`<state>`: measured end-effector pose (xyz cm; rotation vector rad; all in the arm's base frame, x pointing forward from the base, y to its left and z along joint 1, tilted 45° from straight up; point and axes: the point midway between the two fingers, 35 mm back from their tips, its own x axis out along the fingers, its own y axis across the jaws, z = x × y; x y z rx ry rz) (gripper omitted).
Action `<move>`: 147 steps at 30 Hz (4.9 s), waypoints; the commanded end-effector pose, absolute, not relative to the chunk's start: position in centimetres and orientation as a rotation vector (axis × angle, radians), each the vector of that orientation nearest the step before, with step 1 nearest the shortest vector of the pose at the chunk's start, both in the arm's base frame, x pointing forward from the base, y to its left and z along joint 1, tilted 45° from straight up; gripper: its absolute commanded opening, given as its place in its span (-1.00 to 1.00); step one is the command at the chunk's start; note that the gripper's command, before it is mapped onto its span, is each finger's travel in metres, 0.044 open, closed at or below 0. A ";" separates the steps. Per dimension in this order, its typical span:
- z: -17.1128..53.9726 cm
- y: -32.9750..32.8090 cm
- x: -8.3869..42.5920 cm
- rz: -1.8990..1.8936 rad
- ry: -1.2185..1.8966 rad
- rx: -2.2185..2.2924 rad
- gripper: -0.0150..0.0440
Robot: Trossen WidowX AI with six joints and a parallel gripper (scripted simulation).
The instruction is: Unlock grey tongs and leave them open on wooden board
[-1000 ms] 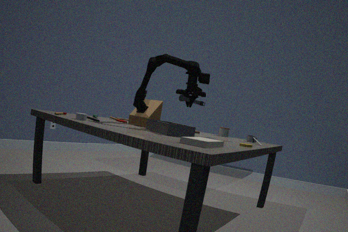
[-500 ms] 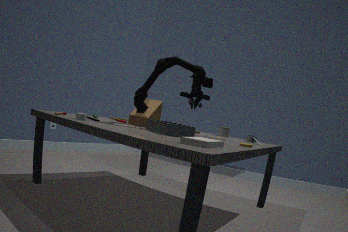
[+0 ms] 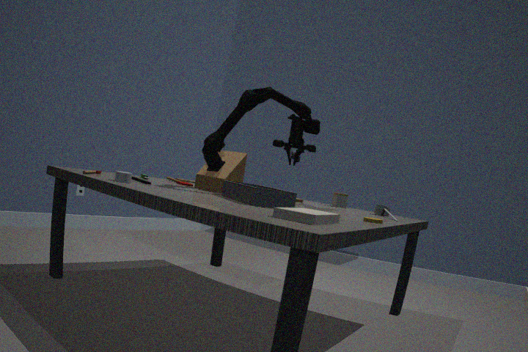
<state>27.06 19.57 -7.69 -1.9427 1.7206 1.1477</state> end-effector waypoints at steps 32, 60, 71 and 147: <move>-15.6 29.5 5.1 1.914 1.419 -2.269 -1.00; -17.7 27.2 4.6 2.402 1.435 -1.361 -1.00; -17.0 26.9 6.0 2.484 1.232 -0.811 -1.00; -16.2 29.4 3.4 1.987 1.410 -2.260 -1.00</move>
